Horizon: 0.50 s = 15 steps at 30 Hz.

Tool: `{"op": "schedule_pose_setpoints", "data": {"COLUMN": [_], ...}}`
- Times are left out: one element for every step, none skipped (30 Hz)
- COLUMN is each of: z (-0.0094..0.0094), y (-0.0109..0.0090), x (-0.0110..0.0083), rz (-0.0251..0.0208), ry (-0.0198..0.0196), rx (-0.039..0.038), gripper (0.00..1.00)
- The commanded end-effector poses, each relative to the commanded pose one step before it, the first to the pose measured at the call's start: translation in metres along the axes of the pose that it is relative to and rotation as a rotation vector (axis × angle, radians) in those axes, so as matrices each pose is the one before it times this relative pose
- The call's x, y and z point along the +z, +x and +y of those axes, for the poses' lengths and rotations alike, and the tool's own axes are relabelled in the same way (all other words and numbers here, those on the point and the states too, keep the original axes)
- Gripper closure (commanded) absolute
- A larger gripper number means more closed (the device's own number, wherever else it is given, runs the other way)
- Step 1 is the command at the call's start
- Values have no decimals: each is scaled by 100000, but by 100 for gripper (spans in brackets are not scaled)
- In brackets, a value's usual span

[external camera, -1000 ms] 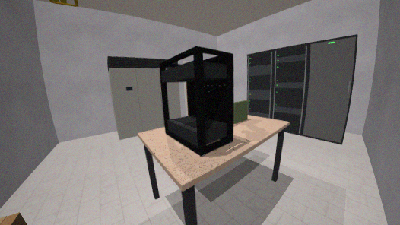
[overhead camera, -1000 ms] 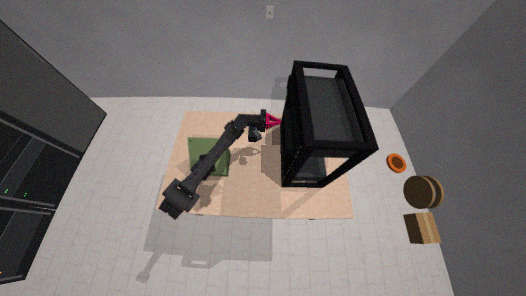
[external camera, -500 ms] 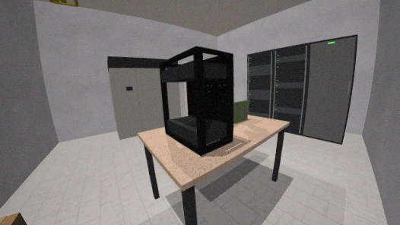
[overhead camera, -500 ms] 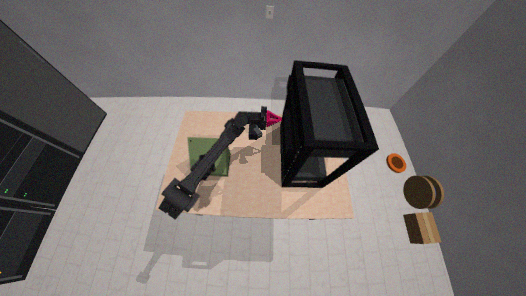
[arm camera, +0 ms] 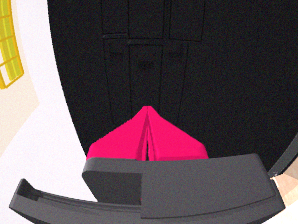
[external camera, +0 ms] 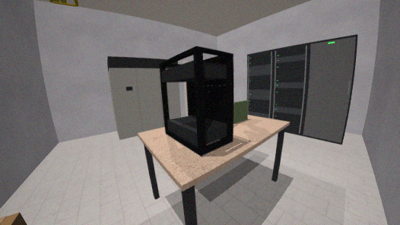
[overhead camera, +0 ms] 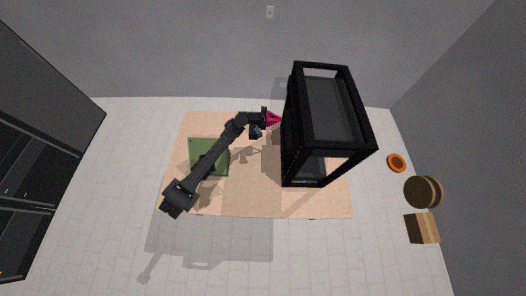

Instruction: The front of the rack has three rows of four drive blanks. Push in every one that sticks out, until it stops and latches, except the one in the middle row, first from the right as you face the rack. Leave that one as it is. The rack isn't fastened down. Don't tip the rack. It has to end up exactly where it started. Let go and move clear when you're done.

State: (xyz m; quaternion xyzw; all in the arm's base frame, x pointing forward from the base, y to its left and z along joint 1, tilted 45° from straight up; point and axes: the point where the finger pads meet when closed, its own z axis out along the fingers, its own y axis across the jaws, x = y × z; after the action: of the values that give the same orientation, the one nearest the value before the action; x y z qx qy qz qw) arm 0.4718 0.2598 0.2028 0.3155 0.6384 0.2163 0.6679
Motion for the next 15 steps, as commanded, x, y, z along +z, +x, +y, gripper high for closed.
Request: {"op": "schedule_pose_setpoints", "data": {"z": [2328, 9, 8, 9, 10, 10, 10, 8, 7, 6, 4, 2, 1, 0, 0], "y": [-803, -11, -17, -20, -22, -23, -22, -20, -17, -13, -10, -6, -2, 0, 0], "x": [1960, 166, 210, 245, 265, 271, 261, 239, 203, 160, 113, 67, 28, 4, 0], "rz": [-2967, 15, -5, -6, -7, -7, -6, -6, -5, -4, -3, -1, -1, 0, 0], "ry": [-1116, -20, -1, -1, -1, 0, 0, 0, 0, 0, 0, 0, 0, 0, 0], "rx": [3618, -20, -25, -29, -31, -31, -30, -28, -22, -18, -12, -7, -3, 0, 0], "gripper": [100, 100, 100, 100, 100, 100, 100, 100, 100, 100, 100, 100, 100, 100, 100]}}
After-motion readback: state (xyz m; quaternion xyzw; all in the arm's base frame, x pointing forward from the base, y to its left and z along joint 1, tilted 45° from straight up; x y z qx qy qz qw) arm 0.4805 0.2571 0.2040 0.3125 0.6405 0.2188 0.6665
